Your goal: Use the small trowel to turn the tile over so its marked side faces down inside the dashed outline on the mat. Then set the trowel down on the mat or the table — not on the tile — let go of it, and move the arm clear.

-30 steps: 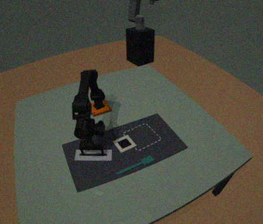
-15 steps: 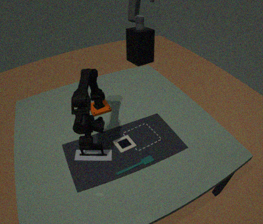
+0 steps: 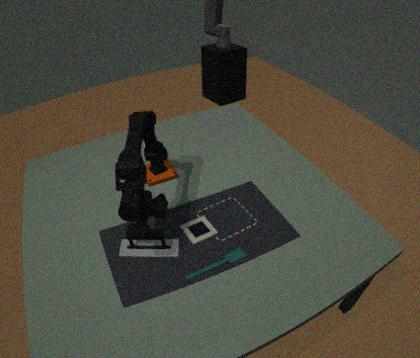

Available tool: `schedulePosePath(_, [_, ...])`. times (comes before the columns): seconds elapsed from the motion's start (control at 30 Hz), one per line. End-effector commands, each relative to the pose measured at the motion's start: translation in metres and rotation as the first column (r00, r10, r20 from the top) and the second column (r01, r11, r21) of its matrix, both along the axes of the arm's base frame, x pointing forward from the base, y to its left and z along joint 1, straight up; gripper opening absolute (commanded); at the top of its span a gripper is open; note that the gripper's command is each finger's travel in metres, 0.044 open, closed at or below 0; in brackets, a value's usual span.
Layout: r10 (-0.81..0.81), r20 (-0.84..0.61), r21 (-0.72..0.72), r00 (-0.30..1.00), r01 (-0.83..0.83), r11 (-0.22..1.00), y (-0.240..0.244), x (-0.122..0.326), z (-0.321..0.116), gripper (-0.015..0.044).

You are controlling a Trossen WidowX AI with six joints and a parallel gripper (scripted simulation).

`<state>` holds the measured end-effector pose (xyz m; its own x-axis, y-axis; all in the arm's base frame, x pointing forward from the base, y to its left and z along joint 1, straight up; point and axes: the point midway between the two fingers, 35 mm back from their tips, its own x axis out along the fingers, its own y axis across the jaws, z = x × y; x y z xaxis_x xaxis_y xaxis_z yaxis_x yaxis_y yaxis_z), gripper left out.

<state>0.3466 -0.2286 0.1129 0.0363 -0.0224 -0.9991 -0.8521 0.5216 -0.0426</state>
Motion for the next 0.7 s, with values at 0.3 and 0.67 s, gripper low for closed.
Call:
schedulePosePath(0.3, [-0.027,0.001,0.002,1.000,0.027,1.000,-0.0004,0.0011,-0.0165,0.0217])
schedulePosePath(0.67, [-0.027,0.001,0.002,1.000,0.027,1.000,-0.0004,0.0011,-0.0165,0.0130])
